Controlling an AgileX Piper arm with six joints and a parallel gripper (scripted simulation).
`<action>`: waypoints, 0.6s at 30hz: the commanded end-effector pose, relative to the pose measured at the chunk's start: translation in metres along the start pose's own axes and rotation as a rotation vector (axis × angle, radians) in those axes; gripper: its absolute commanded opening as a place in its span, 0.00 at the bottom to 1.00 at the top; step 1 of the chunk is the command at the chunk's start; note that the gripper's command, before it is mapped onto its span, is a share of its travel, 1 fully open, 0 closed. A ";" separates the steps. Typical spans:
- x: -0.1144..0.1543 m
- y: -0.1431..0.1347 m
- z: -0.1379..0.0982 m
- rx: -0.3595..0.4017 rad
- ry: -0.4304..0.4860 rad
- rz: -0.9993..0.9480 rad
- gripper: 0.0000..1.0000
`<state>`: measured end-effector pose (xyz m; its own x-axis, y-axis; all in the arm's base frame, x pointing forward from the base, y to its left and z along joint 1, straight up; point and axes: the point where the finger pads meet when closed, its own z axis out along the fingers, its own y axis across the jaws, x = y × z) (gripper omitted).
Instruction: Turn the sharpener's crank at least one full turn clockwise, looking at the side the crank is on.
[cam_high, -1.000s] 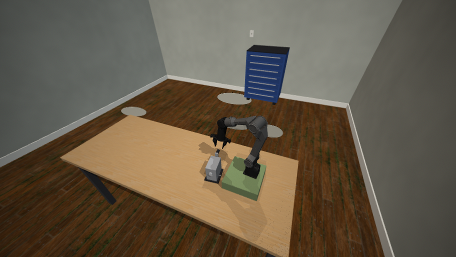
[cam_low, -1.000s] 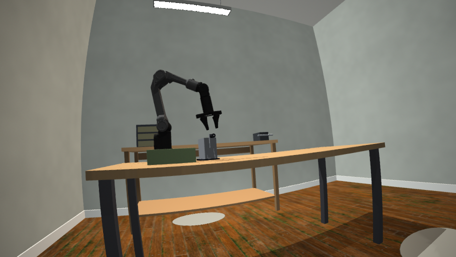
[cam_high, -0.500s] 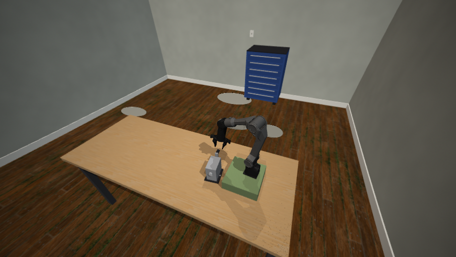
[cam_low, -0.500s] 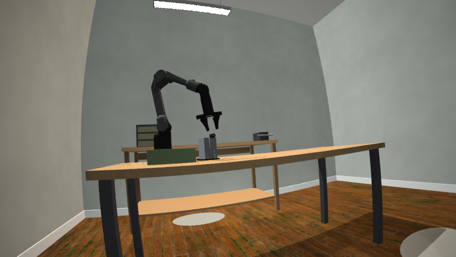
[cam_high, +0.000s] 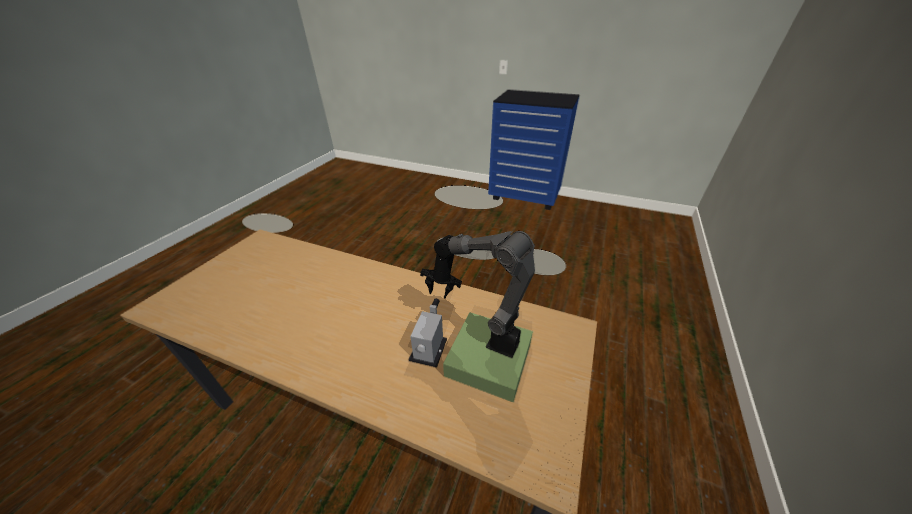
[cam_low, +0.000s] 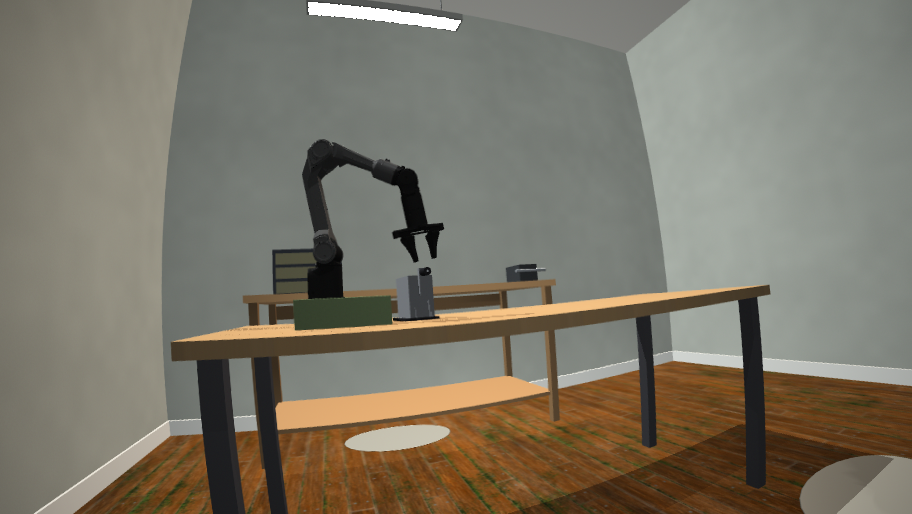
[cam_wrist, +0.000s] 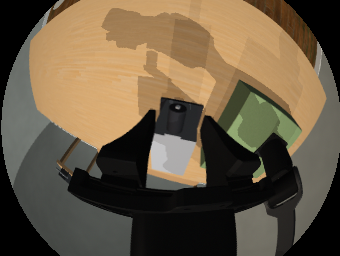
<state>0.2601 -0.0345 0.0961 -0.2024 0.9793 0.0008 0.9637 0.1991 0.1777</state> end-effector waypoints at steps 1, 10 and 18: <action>0.000 0.000 0.000 0.000 0.001 -0.001 0.69; 0.000 0.000 0.000 0.000 0.001 -0.001 0.69; 0.001 0.000 0.008 0.004 0.003 -0.001 0.69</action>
<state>0.2609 -0.0342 0.0904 -0.2025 0.9793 0.0013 0.9640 0.1991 0.1763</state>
